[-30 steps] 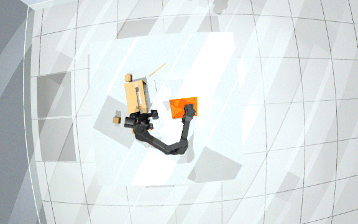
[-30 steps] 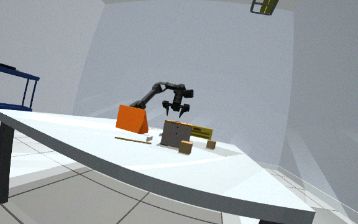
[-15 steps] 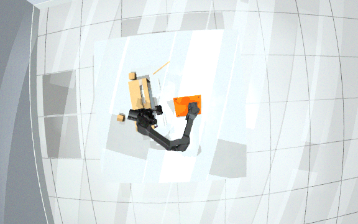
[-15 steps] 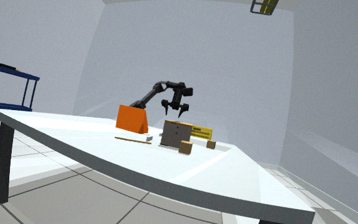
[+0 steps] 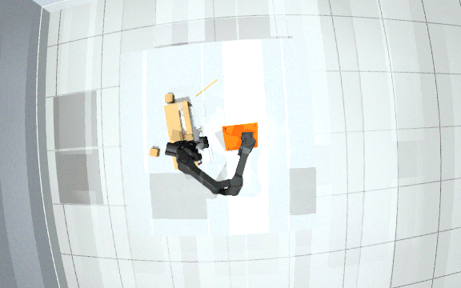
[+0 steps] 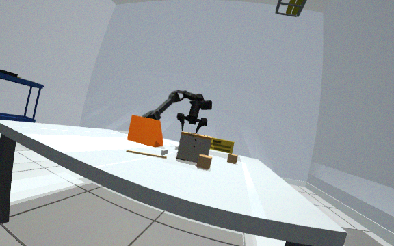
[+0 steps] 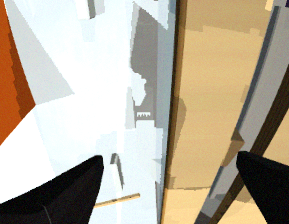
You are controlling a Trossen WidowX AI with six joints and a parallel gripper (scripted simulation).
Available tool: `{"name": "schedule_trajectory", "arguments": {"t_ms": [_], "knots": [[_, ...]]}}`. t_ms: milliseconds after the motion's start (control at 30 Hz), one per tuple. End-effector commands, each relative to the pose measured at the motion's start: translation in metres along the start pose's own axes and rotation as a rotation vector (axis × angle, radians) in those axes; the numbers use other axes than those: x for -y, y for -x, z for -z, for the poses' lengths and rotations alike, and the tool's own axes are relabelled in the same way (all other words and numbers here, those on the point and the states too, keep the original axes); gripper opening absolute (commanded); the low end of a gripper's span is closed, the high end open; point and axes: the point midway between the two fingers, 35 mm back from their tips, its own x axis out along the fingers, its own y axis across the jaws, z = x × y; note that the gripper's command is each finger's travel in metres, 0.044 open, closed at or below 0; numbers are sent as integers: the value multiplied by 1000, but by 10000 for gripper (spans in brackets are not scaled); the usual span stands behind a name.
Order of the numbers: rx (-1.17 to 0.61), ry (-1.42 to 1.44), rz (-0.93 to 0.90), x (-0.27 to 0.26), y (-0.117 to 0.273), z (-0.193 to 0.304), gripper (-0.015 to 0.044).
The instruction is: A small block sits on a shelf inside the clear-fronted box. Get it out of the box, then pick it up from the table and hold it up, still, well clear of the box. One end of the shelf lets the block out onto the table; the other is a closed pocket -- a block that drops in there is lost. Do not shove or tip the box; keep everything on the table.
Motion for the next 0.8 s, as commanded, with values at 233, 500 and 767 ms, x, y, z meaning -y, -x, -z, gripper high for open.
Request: {"name": "schedule_trajectory", "arguments": {"t_ms": [233, 500, 767], "knots": [[5, -4, 3, 0, -17, -9, 400], [6, -4, 3, -1, -28, -15, 400], [8, -4, 3, -3, -39, -22, 400]]}}
